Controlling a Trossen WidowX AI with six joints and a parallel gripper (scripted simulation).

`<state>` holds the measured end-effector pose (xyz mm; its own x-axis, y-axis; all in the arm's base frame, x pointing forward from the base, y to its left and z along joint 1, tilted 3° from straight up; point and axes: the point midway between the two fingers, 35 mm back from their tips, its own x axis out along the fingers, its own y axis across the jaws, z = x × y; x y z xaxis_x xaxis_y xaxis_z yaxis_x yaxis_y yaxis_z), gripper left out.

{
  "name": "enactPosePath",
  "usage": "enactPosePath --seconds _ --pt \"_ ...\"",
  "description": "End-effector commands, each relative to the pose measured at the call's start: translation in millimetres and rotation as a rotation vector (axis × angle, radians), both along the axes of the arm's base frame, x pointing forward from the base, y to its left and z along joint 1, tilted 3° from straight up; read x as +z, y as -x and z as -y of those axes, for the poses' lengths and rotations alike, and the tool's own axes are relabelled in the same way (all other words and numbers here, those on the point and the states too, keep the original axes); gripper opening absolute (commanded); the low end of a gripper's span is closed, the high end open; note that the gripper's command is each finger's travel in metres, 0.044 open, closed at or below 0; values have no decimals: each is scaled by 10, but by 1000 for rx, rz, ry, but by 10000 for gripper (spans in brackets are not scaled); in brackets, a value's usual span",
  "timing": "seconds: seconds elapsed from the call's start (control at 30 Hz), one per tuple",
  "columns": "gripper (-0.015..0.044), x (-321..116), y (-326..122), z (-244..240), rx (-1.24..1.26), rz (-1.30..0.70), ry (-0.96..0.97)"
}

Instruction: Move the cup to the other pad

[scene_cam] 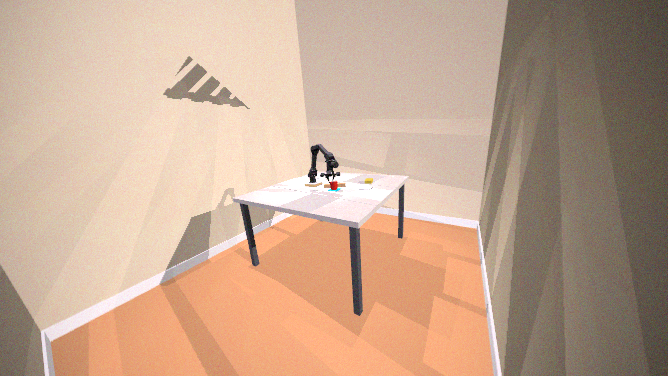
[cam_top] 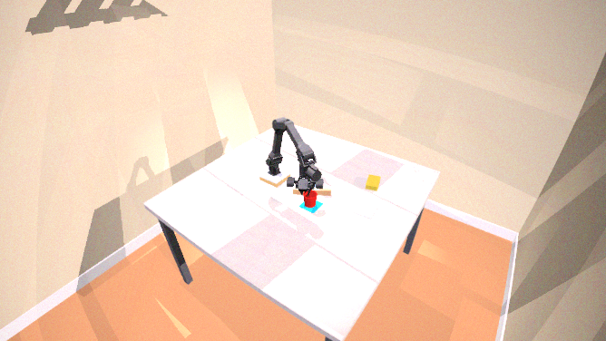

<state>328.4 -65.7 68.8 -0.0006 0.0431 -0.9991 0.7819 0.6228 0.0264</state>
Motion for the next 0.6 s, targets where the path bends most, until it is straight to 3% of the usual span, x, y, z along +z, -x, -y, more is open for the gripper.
enactPosePath --seconds 0.0,0.57 --pt "128 83 -9 8 2 6 4" --pt "128 313 7 1 3 6 6"
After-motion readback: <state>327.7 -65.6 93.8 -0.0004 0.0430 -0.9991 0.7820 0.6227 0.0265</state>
